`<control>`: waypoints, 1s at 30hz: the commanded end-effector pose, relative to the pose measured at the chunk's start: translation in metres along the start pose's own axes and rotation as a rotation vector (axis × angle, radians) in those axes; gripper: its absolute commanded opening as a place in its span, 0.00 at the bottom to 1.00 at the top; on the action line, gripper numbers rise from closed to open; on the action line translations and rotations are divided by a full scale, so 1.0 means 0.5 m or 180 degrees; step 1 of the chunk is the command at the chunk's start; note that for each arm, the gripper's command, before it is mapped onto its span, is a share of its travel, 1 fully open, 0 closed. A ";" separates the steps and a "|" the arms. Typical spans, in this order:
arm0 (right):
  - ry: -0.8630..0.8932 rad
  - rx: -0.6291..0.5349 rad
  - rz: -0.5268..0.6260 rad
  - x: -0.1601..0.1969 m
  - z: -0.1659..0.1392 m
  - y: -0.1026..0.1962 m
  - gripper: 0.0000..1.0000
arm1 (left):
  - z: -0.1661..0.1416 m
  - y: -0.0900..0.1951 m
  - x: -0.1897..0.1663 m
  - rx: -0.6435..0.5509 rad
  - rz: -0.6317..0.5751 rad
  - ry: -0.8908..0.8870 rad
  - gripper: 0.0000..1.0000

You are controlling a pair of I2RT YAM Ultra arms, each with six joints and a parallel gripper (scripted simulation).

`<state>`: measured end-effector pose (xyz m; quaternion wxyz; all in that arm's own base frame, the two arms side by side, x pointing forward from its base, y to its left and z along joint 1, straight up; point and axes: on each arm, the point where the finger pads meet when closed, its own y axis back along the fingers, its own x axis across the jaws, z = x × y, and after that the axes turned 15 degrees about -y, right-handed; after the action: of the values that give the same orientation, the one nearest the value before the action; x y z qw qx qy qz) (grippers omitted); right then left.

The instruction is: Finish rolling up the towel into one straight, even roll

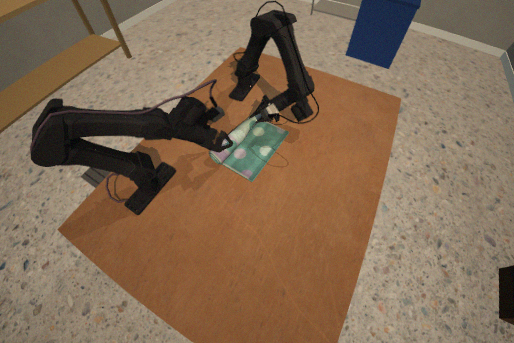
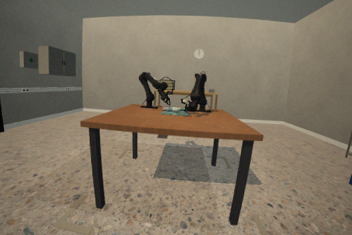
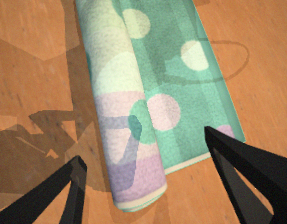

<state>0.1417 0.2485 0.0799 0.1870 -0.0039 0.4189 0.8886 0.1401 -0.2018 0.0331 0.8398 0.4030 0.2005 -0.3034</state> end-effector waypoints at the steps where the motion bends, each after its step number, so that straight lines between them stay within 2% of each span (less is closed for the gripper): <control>1: -0.0002 -0.0099 -0.0047 -0.002 -0.005 -0.013 0.98 | -0.011 0.002 0.014 0.0028 0.0031 -0.0020 0.24; 13: -0.0010 -0.0097 -0.0055 0.020 -0.061 -0.075 0.98 | -0.011 0.002 0.014 0.0028 0.0031 -0.0020 0.24; 19: -0.0011 -0.0097 -0.0055 0.020 -0.047 -0.088 0.98 | -0.011 0.002 0.014 0.0028 0.0031 -0.0020 0.24; 22: -0.0011 -0.0097 -0.0055 0.020 -0.047 -0.088 0.85 | -0.011 0.002 0.014 0.0028 0.0031 -0.0020 0.24; 24: -0.0011 -0.0097 -0.0055 0.020 -0.047 -0.088 0.85 | -0.011 0.002 0.014 0.0028 0.0031 -0.0020 0.24; 30: -0.0011 -0.0097 -0.0055 0.020 -0.047 -0.088 0.60 | -0.011 0.002 0.014 0.0028 0.0031 -0.0020 0.24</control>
<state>0.1412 0.2513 0.0246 0.1924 -0.0048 0.4177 0.8880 0.1401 -0.2018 0.0331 0.8399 0.4029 0.2004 -0.3035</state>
